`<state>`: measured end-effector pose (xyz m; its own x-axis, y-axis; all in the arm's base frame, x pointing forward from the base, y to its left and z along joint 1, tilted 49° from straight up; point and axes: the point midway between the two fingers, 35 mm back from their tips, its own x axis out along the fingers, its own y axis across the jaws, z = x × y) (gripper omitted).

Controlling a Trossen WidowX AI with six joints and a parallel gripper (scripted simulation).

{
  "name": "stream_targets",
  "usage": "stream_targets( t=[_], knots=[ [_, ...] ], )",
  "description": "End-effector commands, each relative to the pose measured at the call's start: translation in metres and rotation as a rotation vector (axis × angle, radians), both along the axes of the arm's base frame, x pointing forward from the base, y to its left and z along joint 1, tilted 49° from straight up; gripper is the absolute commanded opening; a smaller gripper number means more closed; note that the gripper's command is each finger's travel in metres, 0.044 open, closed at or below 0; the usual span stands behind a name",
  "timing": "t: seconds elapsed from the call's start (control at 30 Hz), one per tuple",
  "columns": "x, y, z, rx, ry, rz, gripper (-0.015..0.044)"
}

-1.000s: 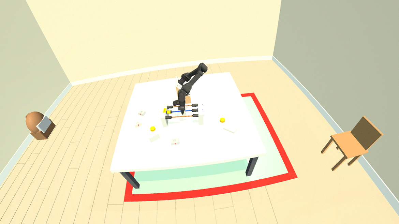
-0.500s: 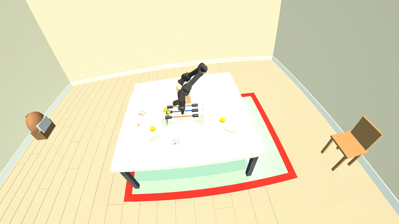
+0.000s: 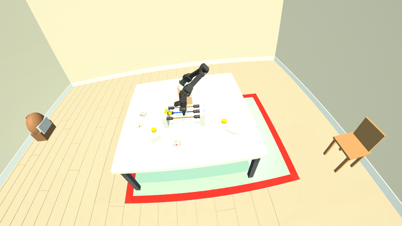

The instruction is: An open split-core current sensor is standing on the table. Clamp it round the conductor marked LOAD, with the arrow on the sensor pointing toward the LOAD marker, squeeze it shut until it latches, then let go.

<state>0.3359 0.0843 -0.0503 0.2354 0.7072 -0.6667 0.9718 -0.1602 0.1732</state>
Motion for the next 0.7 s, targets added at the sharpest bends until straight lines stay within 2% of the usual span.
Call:
stream_targets(
  t=[0.0,0.37,0.67],
  knots=[
    [-0.0002,0.0001,0.0000,0.000,0.001,0.001,0.0263],
    [-0.0002,0.0001,0.0000,0.000,0.001,0.001,0.0263],
    [0.0000,0.0000,0.0000,0.000,0.000,0.000,0.0203]
  ],
)
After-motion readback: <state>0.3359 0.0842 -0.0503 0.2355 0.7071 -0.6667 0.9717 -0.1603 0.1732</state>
